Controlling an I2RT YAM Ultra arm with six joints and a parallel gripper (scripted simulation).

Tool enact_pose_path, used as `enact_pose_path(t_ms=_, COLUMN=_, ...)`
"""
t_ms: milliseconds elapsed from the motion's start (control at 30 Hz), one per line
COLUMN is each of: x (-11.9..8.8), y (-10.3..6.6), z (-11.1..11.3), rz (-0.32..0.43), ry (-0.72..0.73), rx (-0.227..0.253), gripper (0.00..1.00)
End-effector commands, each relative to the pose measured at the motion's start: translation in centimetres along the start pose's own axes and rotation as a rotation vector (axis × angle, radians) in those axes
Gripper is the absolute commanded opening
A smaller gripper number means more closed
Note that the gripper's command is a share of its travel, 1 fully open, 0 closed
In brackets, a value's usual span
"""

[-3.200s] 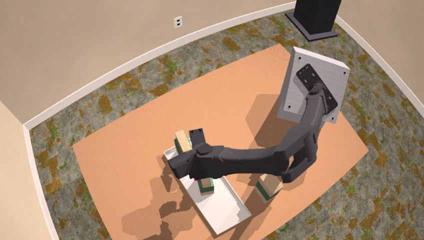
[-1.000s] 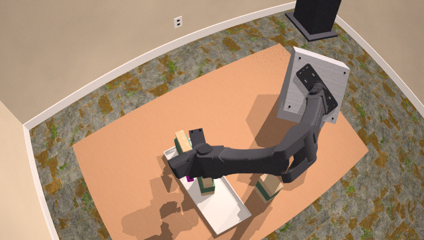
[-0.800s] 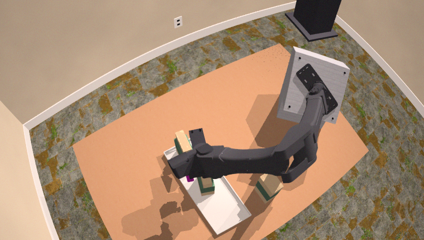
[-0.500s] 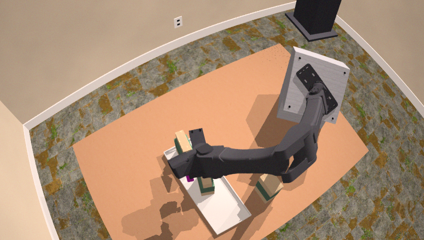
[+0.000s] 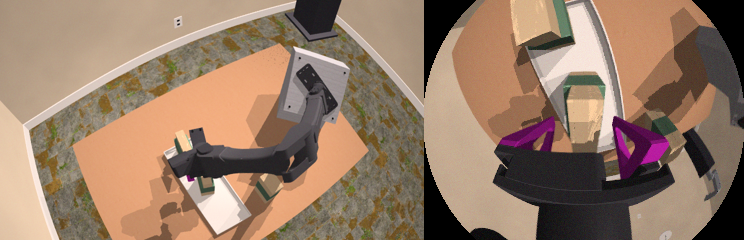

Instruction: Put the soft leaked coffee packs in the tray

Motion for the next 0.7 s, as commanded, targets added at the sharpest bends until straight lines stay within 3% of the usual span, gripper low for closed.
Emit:
enact_pose_path(t_ms=0, x=-0.6, y=-5.1, z=0.9, rz=-0.010, ry=-0.017, rx=0.047, gripper=0.79)
enact_pose_path(t_ms=100, x=-0.6, y=-7.8, z=0.7, rz=-0.011, ry=-0.018, rx=0.047, gripper=0.79)
enact_pose_path(t_ms=200, x=-0.7, y=-9.2, z=0.7, rz=-0.012, ry=-0.018, rx=0.047, gripper=0.79)
enact_pose_path(t_ms=233, x=0.5, y=-8.4, z=0.6, rz=-0.013, ry=0.011, rx=0.025, gripper=0.79)
enact_pose_path(t_ms=667, x=0.6, y=-8.4, z=0.6, rz=-0.023, ry=0.011, rx=0.025, gripper=0.79)
Point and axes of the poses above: the point where the finger pads meet when closed, its own y axis out along the fingers, its own z axis across the jaws, x = y × z, the point moved 8 cm from there along -y, back along the fingers, and after that the axes turned 2 degrees about -y, right-handed, at the moved point
